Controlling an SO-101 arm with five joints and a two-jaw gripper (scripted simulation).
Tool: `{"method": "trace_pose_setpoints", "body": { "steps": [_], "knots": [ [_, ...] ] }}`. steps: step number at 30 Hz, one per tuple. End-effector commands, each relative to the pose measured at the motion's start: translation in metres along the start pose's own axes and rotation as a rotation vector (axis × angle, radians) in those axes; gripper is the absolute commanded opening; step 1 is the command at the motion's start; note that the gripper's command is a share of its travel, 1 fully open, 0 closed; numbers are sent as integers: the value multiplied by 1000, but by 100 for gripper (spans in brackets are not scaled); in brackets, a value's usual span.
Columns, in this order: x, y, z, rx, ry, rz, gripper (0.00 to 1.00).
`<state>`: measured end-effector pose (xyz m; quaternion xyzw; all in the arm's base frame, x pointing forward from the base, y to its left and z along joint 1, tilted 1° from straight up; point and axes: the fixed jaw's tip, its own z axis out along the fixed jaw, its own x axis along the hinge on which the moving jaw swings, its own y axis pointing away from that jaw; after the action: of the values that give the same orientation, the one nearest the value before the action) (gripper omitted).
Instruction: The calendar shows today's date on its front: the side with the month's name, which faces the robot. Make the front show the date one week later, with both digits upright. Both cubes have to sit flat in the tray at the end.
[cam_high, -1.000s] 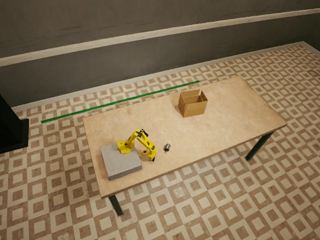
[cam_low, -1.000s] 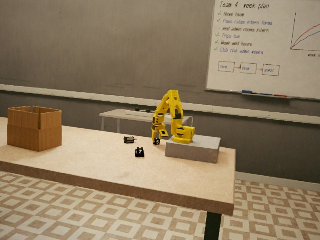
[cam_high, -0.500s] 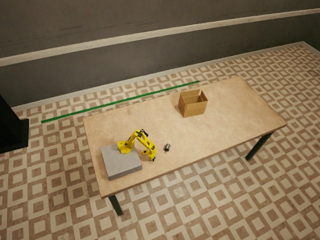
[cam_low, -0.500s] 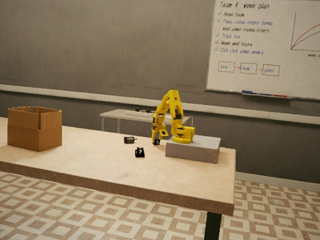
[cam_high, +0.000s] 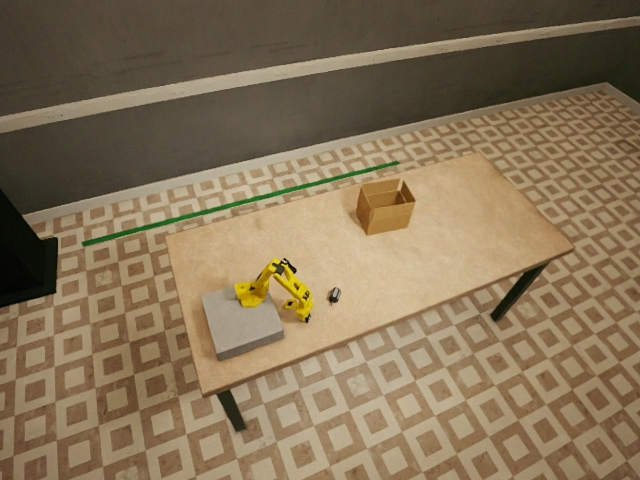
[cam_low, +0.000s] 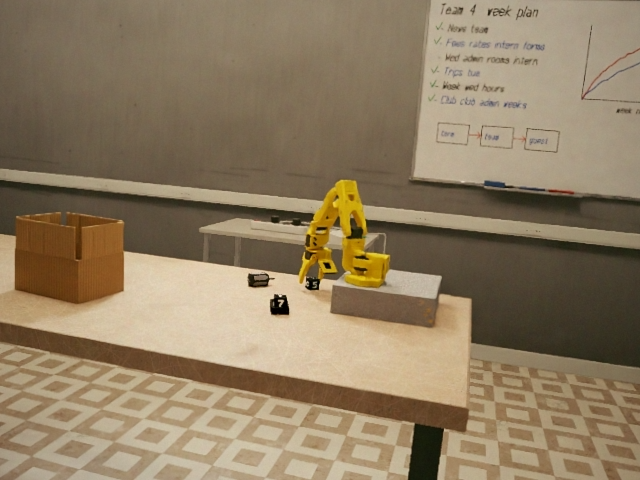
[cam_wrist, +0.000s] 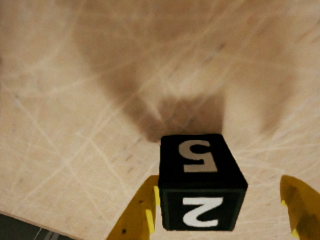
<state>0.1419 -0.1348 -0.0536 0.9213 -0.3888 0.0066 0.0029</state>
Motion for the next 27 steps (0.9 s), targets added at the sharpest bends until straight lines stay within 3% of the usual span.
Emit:
{"method": "trace_pose_setpoints", "body": {
  "steps": [1, 14, 27],
  "knots": [
    [-3, 1, 3, 0, -14, -4, 35],
    [-3, 1, 1, 0, -14, -4, 36],
    [0, 1, -30, 0, -14, -4, 36]
  ]
}}
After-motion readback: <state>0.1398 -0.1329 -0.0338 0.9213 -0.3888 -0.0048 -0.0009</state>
